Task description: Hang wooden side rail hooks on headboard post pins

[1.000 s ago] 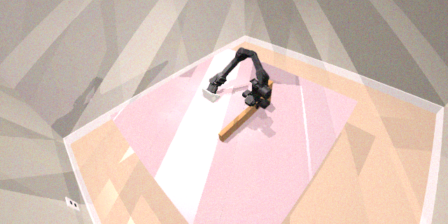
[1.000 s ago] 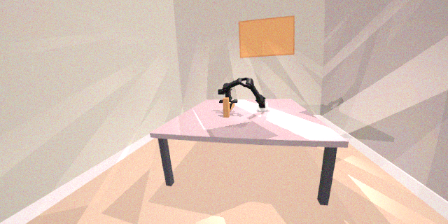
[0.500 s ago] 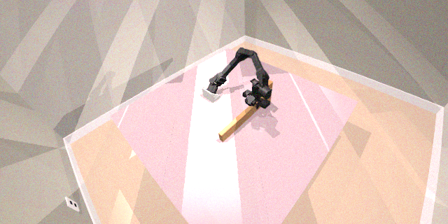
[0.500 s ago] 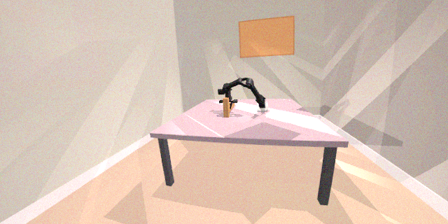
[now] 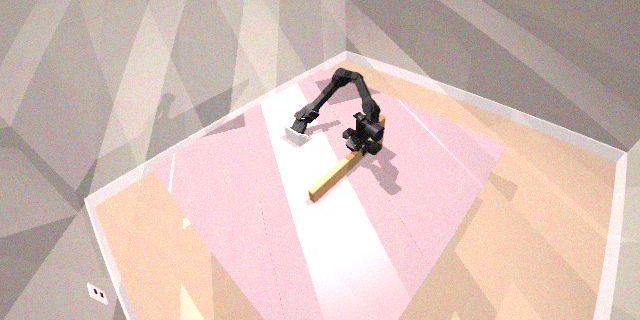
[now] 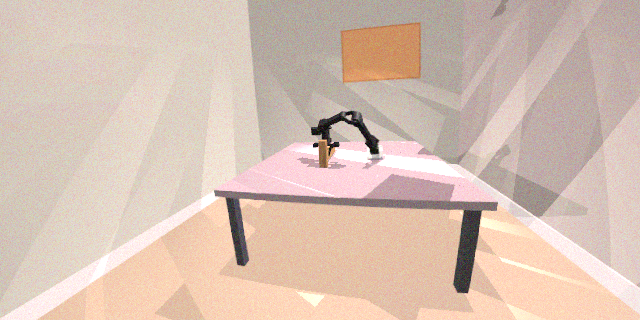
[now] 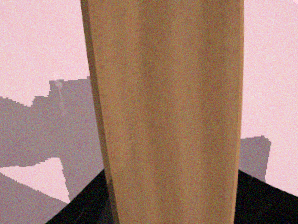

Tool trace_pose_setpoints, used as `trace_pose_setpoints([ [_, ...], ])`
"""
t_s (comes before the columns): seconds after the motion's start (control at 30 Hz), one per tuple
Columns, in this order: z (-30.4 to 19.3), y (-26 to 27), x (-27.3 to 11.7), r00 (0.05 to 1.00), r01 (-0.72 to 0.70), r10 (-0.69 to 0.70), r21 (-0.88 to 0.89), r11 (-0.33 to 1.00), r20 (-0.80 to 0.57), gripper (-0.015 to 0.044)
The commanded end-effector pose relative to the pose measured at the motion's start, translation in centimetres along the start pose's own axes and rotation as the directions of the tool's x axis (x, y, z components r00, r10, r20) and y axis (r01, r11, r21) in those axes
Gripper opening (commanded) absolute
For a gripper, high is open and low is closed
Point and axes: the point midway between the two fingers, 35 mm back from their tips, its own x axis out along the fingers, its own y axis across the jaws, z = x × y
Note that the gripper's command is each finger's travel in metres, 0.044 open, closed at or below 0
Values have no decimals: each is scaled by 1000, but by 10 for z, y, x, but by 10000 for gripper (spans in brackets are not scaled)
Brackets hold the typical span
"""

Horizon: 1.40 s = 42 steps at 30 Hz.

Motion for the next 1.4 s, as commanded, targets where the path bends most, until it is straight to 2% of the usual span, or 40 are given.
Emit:
trace_pose_setpoints([
  [0.0, 0, 0, -3, 1000, -9, 9, 4, 1000, 0, 0],
  [1.37, -5, 1, -3, 1000, -9, 9, 4, 1000, -1, 0],
])
